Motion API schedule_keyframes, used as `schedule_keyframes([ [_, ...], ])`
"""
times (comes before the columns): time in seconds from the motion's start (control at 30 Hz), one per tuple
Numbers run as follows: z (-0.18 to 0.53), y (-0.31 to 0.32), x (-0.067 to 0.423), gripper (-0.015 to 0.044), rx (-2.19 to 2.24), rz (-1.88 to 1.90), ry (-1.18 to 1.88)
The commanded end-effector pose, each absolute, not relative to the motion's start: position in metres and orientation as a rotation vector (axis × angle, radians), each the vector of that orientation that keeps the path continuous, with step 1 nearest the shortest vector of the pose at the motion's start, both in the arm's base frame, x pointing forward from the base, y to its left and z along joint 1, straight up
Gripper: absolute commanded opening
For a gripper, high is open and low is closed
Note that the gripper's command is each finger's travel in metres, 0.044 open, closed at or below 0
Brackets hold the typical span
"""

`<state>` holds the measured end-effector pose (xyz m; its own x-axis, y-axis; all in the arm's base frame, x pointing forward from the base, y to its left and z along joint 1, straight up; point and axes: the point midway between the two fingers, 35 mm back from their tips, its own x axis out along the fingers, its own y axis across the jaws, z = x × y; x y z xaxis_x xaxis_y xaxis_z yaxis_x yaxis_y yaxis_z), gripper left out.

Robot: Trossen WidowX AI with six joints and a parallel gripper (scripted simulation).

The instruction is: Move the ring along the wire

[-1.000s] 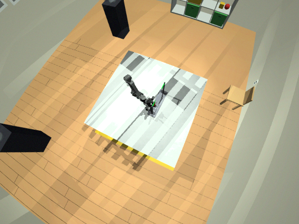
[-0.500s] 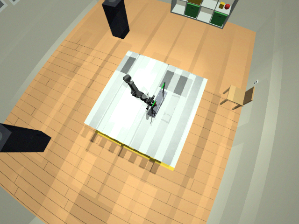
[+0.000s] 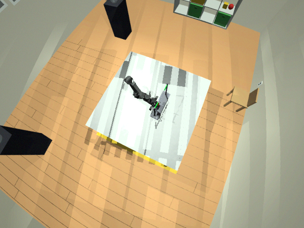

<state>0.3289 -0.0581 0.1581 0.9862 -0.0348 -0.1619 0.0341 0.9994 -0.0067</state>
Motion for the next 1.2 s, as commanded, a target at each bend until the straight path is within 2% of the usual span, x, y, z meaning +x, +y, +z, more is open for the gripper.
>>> schedule_keyframes([
  [0.0,0.159,-0.053,0.329,-0.0150,0.004,-0.043,0.159],
  [1.17,0.164,-0.016,0.311,-0.0150,0.021,-0.153,0.338],
])
